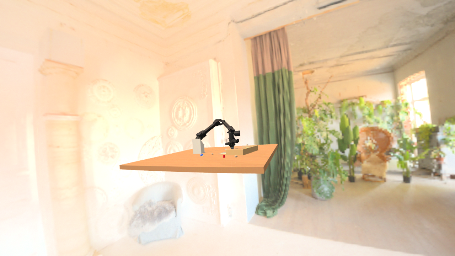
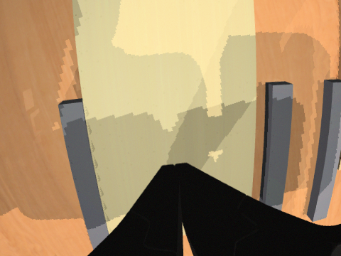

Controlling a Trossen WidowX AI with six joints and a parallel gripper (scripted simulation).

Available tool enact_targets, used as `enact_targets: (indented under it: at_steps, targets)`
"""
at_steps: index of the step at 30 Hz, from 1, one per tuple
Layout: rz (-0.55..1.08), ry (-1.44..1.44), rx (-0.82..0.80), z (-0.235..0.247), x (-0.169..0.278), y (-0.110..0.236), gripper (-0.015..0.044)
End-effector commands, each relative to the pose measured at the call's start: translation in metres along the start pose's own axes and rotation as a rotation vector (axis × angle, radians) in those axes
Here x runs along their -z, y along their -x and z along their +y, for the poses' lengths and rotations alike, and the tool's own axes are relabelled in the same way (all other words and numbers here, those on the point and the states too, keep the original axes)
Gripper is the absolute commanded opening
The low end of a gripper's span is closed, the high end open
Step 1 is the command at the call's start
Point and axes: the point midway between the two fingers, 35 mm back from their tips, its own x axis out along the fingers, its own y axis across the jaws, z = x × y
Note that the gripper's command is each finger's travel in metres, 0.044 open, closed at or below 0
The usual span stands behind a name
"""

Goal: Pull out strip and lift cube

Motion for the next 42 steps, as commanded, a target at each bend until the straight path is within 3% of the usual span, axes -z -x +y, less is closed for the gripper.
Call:
enact_targets:
  at_steps: [1, 42]
  targets:
    - [0.013, -0.004, 0.005, 0.000, 0.010, -0.004, 0.0000]
    - [0.016, -0.007, 0.004, -0.001, 0.073, -0.005, 0.0000]
